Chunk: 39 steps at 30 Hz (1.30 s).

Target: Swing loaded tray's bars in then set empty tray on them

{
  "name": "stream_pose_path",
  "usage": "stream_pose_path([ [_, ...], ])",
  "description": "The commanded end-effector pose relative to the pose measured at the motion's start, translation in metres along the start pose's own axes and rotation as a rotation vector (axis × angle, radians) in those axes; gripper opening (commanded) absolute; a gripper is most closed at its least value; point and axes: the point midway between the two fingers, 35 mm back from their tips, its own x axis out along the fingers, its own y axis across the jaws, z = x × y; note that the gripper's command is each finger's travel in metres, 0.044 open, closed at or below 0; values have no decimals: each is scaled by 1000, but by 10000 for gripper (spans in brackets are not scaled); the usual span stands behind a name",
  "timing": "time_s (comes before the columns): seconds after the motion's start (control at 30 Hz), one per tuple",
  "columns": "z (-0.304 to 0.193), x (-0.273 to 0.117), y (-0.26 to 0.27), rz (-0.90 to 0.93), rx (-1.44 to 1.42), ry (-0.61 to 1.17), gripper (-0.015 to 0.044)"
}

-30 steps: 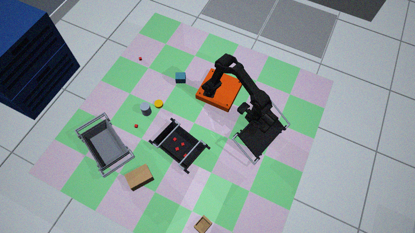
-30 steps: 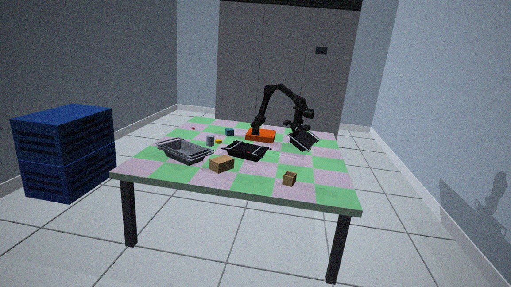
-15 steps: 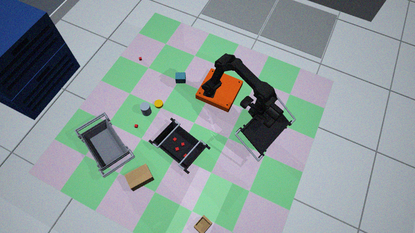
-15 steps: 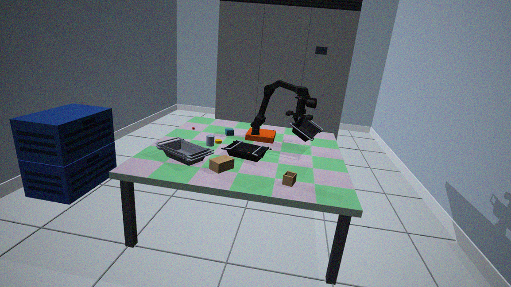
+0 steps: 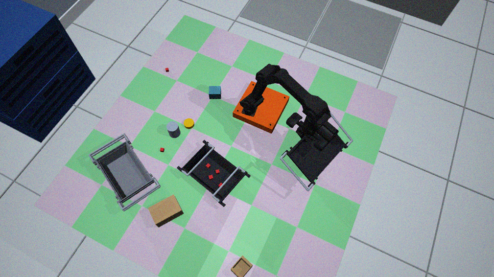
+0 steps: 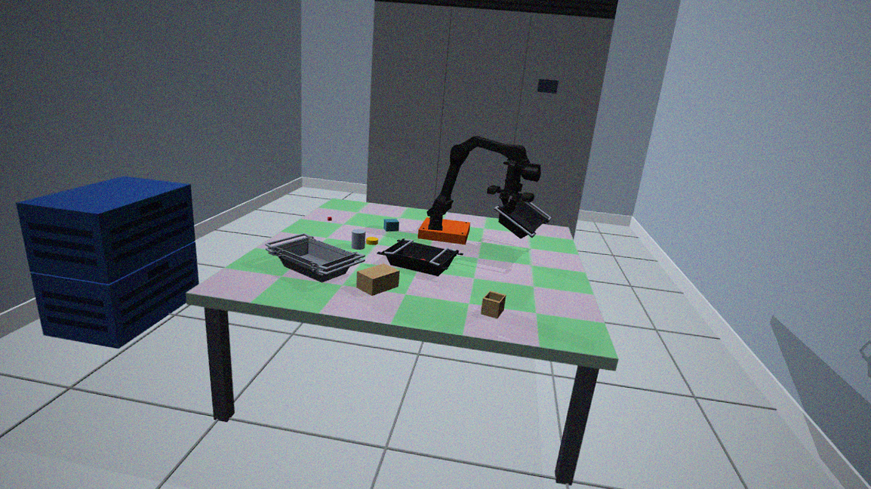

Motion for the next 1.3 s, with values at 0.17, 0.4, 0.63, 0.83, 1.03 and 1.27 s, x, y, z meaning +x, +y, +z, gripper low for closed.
stream_pose_path([
  [0.17,0,-5,-2,-22,-2,1,0],
  [0.4,-1,-5,-2,-22,0,1,0],
  [0.63,-26,-5,0,-22,96,2,0],
  [0.83,-49,-6,4,-22,186,3,0],
  [1.03,-73,-6,9,-22,276,4,0],
  [1.27,-99,-6,18,-22,381,6,0],
])
